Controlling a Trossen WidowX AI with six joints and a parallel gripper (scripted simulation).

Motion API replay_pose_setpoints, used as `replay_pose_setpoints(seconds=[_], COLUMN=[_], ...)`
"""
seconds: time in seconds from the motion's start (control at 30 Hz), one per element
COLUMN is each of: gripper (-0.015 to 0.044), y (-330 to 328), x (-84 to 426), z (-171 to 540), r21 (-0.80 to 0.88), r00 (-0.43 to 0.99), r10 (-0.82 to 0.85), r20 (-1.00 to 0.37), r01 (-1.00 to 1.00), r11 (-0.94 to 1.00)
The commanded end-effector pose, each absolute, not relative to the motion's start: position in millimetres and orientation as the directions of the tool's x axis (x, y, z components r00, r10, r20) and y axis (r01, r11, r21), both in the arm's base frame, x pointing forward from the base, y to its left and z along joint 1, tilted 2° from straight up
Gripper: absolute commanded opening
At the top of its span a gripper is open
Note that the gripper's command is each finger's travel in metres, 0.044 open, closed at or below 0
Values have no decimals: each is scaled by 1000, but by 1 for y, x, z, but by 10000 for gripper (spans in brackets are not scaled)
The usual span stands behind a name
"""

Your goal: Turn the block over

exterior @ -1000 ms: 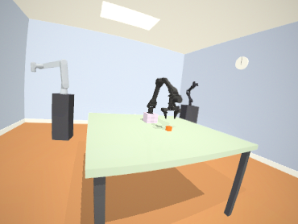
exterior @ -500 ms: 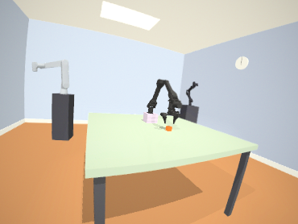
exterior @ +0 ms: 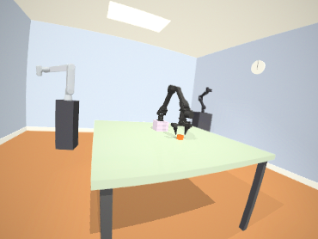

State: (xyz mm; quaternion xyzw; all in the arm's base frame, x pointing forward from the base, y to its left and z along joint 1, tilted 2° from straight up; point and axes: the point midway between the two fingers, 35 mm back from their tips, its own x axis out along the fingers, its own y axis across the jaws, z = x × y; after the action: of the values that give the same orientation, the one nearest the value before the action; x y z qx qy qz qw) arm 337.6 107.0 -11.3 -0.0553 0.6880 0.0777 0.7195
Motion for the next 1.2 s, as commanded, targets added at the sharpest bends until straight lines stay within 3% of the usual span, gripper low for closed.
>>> replay_pose_setpoints(seconds=[0.0,0.23,0.57,1.13,1.17], gripper=[440,440,177,64,38], y=[107,107,107,107,107], x=[338,338,338,338,338], z=[-18,-27,-27,-27,-26], r21=[24,24,24,24,24], r00=[40,40,40,40,40], r10=[32,32,32,32,32], r20=[-999,-999,-999,-999,-999], r01=[-191,-191,-191,-191,-191], r11=[981,981,981,981,981])
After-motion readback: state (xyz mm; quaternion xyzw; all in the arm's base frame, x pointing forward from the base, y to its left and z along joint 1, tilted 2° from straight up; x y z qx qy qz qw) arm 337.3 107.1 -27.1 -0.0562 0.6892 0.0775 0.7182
